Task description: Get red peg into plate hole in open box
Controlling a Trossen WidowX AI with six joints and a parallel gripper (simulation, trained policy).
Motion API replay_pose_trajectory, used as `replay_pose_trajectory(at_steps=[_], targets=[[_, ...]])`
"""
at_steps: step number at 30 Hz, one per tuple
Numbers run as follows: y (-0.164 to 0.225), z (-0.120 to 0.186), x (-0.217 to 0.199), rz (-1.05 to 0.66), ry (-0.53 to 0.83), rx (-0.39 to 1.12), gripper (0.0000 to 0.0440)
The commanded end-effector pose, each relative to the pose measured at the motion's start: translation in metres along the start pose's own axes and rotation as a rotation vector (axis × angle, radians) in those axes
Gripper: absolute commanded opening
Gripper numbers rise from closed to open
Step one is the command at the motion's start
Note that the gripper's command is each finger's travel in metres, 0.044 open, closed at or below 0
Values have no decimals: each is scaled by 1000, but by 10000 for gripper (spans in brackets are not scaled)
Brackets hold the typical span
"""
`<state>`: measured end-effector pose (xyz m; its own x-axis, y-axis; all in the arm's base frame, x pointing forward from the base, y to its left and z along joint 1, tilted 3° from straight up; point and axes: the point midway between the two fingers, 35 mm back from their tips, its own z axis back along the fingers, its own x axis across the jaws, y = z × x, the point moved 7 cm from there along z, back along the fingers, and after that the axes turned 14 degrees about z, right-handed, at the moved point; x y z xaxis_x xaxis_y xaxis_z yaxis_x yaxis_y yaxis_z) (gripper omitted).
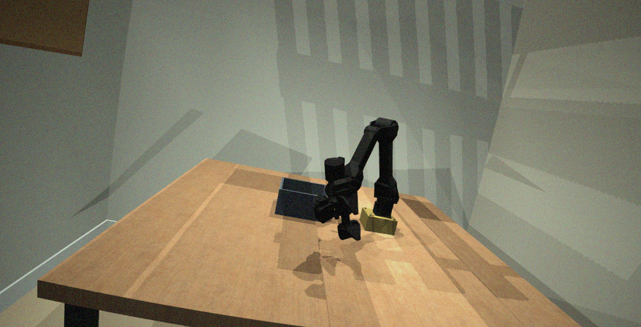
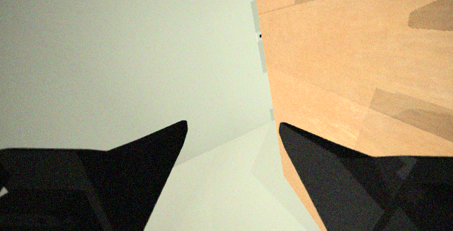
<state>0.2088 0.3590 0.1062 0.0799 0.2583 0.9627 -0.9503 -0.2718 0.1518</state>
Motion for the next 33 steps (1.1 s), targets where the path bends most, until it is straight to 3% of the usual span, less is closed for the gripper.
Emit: replay_pose_trajectory(at_steps=[1, 5, 17, 33], targets=[[-4, 2, 0, -3, 15, -30, 411], [-18, 15, 3, -26, 92, -145, 440], [-32, 70, 26, -141, 410, -389, 440], [30, 161, 63, -348, 894, -488, 440]])
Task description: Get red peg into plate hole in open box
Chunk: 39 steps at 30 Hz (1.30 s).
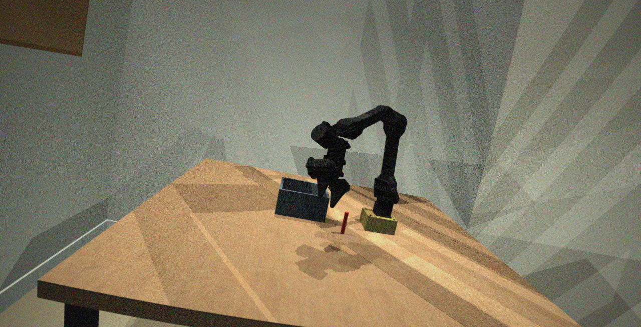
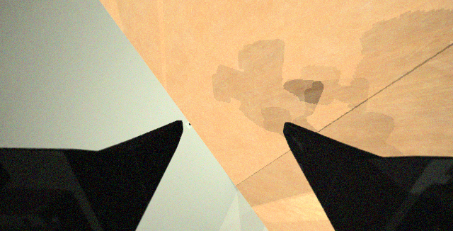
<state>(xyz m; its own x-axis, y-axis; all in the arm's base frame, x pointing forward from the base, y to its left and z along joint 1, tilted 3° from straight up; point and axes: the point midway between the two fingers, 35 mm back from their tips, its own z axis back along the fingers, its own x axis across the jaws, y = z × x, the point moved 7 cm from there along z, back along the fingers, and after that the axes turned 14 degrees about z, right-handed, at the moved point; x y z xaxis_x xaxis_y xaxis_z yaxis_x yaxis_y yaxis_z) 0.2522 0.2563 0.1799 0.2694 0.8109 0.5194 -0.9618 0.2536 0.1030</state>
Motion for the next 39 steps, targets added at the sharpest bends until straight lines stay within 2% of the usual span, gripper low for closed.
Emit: replay_pose_trajectory(at_steps=[1, 10, 18, 30, 39], targets=[[13, 50, -24, -40, 219, -33, 440], [41, 98, -49, -118, 407, -28, 440], [57, 114, -66, -165, 509, -25, 440], [55, 79, -102, -198, 674, -17, 440], [48, 44, -125, -204, 728, -48, 440]])
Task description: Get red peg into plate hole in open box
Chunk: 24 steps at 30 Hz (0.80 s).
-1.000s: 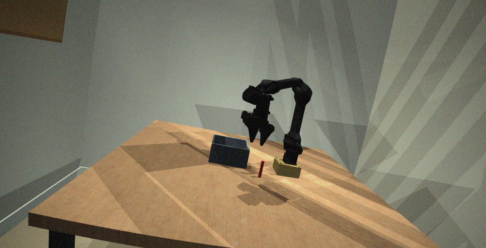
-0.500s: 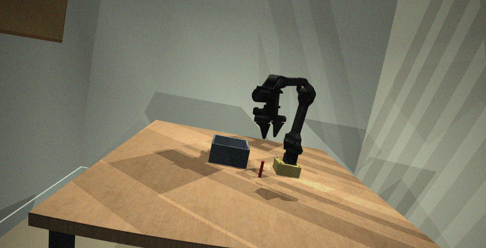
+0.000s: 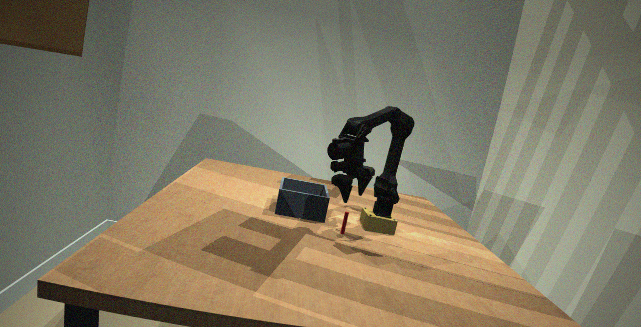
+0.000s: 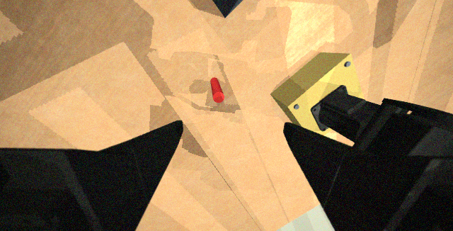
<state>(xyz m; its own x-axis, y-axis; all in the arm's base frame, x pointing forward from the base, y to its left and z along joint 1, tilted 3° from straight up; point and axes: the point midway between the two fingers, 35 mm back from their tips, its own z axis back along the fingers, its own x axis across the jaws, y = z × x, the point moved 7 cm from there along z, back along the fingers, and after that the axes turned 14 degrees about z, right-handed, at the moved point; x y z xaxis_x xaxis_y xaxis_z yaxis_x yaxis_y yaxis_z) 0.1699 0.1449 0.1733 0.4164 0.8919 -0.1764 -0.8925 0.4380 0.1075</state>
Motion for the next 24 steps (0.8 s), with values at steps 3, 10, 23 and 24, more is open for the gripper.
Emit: replay_pose_trajectory(at_steps=[3, 10, 23, 24], targets=[[-5, -29, 5, -12, 26, -27, 440], [-9, -60, 12, -14, 18, -63, 440], [-17, -111, 18, -6, -3, -112, 388], [-17, -114, 18, -5, 0, -110, 363]])
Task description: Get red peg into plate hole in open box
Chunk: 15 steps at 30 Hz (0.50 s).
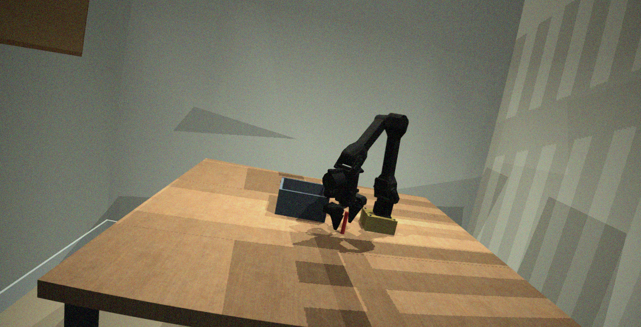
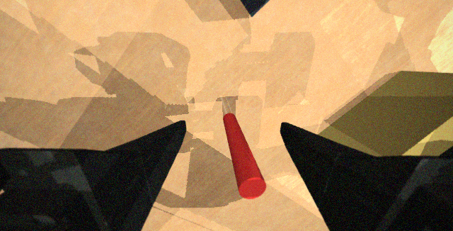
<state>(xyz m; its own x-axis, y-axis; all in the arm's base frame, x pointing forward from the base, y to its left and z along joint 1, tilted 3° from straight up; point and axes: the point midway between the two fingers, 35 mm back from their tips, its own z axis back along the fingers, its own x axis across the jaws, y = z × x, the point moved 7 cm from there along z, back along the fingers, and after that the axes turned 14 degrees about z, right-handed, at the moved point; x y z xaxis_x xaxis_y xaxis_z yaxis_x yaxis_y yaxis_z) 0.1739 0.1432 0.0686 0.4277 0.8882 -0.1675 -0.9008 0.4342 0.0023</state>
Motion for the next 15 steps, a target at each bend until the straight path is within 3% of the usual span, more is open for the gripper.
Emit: replay_pose_trajectory(at_steps=[1, 13, 15], targets=[[1, -15, -1, 7, 13, -2, 337], [3, -30, -5, 6, 86, 37, 24], [3, -31, -6, 6, 104, 43, 0]])
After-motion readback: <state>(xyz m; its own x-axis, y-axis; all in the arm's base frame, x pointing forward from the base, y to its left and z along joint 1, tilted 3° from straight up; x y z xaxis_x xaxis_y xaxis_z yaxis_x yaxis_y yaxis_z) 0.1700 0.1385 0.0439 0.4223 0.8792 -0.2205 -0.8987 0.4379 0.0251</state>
